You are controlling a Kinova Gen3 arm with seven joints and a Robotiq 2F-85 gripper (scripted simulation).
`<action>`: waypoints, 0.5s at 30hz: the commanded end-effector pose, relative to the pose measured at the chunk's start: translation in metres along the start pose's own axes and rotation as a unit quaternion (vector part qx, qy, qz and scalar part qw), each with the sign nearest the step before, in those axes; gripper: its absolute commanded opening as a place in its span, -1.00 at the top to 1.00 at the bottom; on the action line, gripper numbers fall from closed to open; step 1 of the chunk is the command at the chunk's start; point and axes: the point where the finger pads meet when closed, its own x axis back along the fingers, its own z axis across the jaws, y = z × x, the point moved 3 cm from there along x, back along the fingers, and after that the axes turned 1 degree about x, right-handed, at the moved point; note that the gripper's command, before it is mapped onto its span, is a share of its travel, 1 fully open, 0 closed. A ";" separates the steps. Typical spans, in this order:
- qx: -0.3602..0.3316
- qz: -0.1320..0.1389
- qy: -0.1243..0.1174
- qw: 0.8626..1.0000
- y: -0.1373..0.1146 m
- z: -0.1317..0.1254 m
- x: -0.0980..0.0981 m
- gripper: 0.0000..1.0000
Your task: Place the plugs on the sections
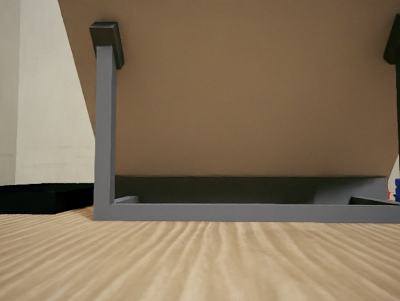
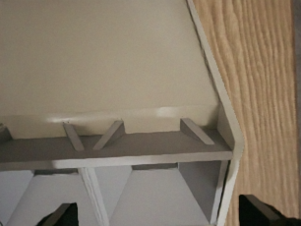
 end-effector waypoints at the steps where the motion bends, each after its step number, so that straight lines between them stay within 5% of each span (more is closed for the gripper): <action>1: 0.000 -0.001 0.001 1.000 0.000 0.000 0.002 -1.00; 13: 0.000 -0.001 0.001 1.000 0.000 0.000 0.002 -1.00; 14: 0.000 -0.001 0.001 1.000 0.000 0.000 0.031 -1.00; 15: 0.000 -0.001 0.001 1.000 0.000 0.000 0.031 -1.00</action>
